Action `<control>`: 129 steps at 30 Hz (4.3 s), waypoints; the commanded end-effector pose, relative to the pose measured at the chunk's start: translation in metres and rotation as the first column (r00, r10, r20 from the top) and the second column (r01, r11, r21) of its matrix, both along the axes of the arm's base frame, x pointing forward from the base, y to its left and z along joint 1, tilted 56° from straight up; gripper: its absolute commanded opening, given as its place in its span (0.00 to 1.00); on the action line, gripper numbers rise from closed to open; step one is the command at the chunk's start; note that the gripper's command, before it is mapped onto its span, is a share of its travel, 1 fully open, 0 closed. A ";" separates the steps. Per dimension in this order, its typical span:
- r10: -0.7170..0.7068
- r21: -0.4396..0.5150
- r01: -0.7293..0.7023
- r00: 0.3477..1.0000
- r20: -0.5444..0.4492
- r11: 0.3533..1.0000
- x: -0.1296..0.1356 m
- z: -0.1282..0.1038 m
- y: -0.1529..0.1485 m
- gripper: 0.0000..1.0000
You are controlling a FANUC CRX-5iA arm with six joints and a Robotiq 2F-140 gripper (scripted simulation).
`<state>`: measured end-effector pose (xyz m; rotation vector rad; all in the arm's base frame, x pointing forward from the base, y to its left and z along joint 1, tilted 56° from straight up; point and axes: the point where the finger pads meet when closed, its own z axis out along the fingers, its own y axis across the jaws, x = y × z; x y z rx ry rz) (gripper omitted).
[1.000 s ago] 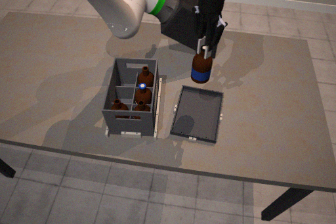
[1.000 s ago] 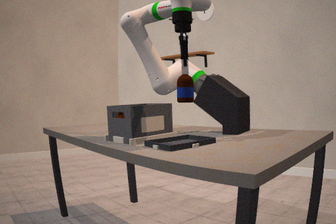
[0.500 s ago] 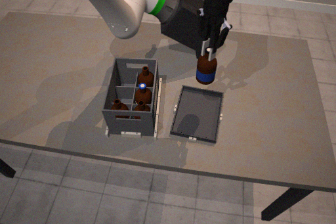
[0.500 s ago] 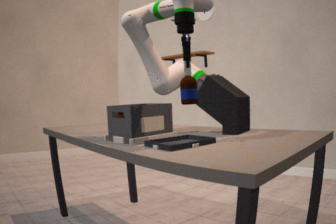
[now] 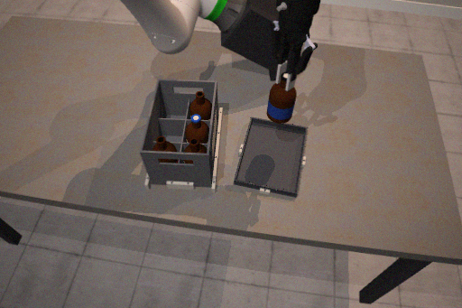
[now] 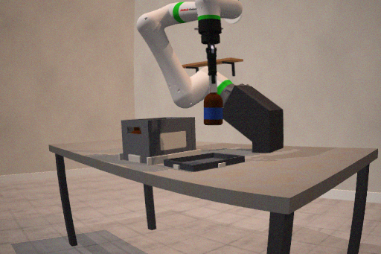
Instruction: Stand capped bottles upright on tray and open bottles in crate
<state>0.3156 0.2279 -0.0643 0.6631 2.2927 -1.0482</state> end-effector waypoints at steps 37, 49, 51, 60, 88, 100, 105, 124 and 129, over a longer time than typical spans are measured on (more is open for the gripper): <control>0.000 0.001 0.000 1.000 0.000 1.000 0.017 -0.038 -0.053 0.00; 0.000 0.001 0.000 1.000 0.000 1.000 0.023 -0.049 -0.069 0.00; 0.000 0.001 0.000 1.000 0.000 1.000 0.024 -0.052 -0.072 0.00; 0.000 0.001 0.000 1.000 0.000 1.000 0.028 -0.062 -0.086 0.00; 0.000 0.001 0.000 1.000 0.000 1.000 0.033 -0.072 -0.101 0.00; 0.000 0.001 0.000 1.000 0.000 1.000 0.034 -0.074 -0.104 0.00; 0.000 0.001 0.000 1.000 0.000 1.000 0.035 -0.076 -0.106 0.00; 0.000 0.001 0.000 1.000 0.000 1.000 0.036 -0.079 -0.111 0.00; 0.000 0.001 0.000 1.000 0.000 1.000 0.037 -0.081 -0.113 0.00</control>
